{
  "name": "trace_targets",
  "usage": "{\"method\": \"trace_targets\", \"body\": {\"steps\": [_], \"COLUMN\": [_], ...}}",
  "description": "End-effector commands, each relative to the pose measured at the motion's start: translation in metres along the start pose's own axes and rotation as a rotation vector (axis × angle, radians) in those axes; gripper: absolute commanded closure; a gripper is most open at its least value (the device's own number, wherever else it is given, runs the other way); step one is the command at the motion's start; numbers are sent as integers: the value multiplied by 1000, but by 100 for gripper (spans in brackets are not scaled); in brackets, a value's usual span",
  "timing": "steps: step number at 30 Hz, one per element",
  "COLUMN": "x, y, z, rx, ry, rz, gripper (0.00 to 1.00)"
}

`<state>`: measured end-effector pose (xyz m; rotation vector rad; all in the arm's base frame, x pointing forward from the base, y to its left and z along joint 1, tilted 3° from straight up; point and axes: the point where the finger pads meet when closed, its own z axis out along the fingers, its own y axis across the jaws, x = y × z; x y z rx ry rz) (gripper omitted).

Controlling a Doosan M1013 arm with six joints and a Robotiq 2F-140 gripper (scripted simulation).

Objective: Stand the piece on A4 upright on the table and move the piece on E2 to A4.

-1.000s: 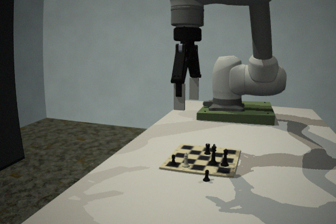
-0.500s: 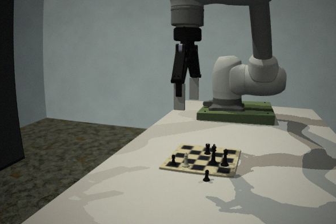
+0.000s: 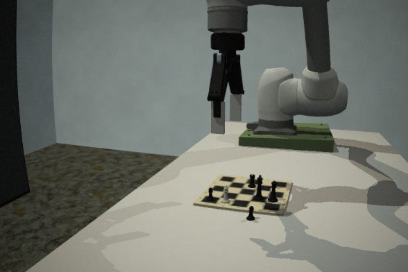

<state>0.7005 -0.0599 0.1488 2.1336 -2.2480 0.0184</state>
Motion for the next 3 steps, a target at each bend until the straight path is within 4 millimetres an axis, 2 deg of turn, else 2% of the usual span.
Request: {"method": "trace_targets", "body": {"steps": [1,3], "x": [0,0], "y": [0,0], "z": [0,0], "rx": [0,0], "ry": [0,0], "rz": [0,0], "gripper": [0,0]}}
